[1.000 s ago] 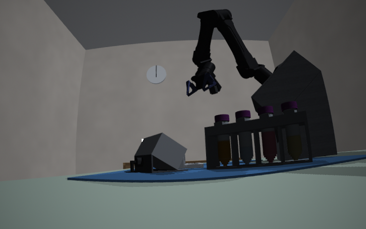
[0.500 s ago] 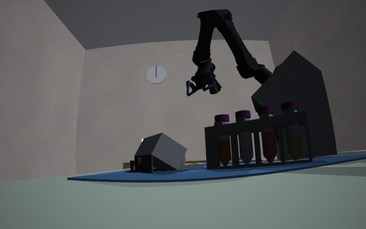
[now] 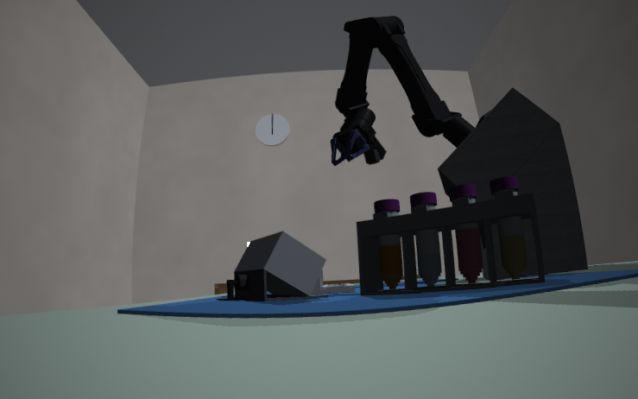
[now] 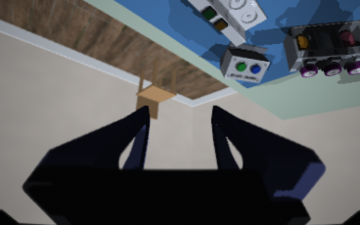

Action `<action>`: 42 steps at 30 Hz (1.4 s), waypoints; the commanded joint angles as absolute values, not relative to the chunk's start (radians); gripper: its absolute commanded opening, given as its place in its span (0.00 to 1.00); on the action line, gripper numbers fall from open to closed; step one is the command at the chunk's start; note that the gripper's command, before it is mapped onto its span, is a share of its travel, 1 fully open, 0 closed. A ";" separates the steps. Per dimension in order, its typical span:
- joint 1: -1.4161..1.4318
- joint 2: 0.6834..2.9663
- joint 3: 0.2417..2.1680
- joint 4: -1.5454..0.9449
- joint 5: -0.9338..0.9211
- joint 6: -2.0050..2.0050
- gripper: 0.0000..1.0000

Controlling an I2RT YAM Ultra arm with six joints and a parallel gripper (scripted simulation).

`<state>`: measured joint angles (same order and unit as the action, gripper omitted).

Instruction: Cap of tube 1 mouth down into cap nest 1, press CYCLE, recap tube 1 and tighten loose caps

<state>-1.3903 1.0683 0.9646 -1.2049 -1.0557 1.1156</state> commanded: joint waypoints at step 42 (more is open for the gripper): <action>-1.049 1.148 0.904 -1.018 -0.771 0.848 0.49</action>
